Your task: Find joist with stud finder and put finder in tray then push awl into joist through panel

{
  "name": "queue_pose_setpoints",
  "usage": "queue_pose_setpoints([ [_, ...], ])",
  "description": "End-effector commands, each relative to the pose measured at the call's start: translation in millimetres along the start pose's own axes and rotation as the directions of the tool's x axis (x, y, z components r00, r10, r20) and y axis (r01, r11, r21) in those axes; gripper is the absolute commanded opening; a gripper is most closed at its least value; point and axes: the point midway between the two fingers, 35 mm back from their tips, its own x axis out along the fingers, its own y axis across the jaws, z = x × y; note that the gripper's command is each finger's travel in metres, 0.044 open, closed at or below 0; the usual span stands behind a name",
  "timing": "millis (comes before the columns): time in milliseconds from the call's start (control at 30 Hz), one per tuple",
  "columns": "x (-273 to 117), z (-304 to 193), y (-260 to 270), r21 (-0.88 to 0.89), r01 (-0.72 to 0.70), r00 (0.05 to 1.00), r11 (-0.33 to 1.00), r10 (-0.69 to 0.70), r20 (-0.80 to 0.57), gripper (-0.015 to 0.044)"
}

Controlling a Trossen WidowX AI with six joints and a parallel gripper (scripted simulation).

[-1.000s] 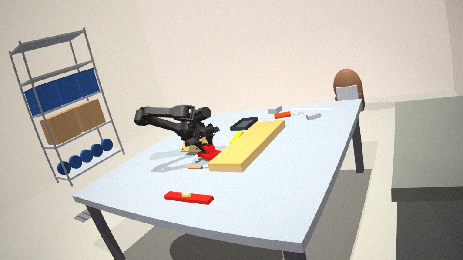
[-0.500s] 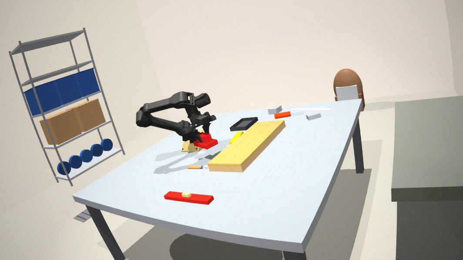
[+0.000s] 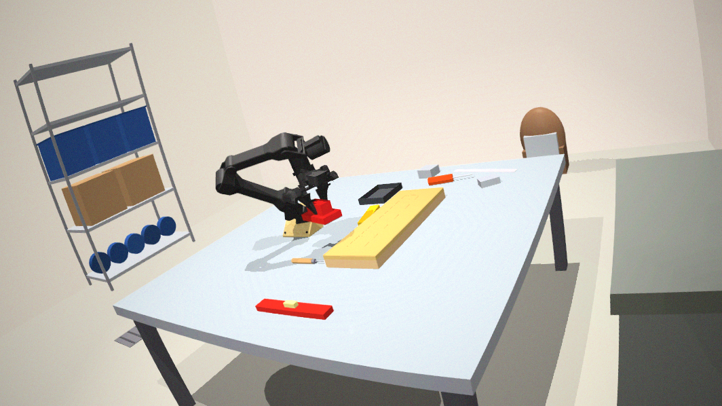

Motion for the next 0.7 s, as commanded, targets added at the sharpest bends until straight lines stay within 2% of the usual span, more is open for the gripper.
queue_pose_setpoints([
  [0,-0.9,17.2,1.7,-0.031,-0.017,1.0,0.999,0.017,-0.004,0.0],
  [667,15.7,114.1,-5.7,-0.222,-0.069,0.997,0.973,0.072,0.002,0.0],
])
